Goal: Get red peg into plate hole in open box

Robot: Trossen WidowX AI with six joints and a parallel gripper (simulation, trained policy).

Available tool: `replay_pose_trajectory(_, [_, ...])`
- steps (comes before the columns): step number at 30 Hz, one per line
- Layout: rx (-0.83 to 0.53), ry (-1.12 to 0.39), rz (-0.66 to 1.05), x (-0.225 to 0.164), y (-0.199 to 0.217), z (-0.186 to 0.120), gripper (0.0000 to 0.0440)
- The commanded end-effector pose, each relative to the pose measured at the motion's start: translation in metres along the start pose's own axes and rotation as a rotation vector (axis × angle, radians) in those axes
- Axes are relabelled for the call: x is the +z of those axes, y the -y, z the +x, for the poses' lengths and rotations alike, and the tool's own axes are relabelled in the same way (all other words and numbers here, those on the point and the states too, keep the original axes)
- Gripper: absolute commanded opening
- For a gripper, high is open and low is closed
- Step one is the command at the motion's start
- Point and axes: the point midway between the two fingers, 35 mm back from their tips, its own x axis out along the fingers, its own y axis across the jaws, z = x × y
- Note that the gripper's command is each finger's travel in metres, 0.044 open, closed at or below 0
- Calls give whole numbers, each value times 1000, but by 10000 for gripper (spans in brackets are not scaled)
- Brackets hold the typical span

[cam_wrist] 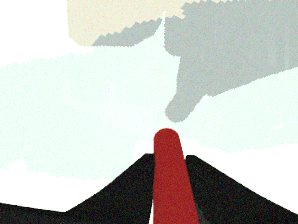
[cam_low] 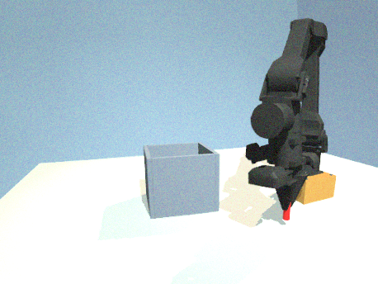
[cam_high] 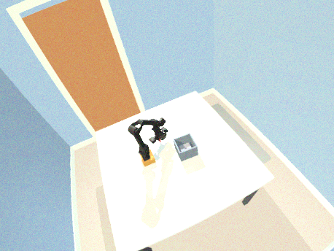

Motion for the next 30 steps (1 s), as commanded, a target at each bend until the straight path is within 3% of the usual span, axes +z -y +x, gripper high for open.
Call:
replay_pose_trajectory(1, [39,-22,15,-2,-7,-12,0])
replay_pose_trajectory(16, [204,-48,-1,5,-32,-76,0])
replay_pose_trajectory(30, [301,34,-14,43,-42,-136,0])
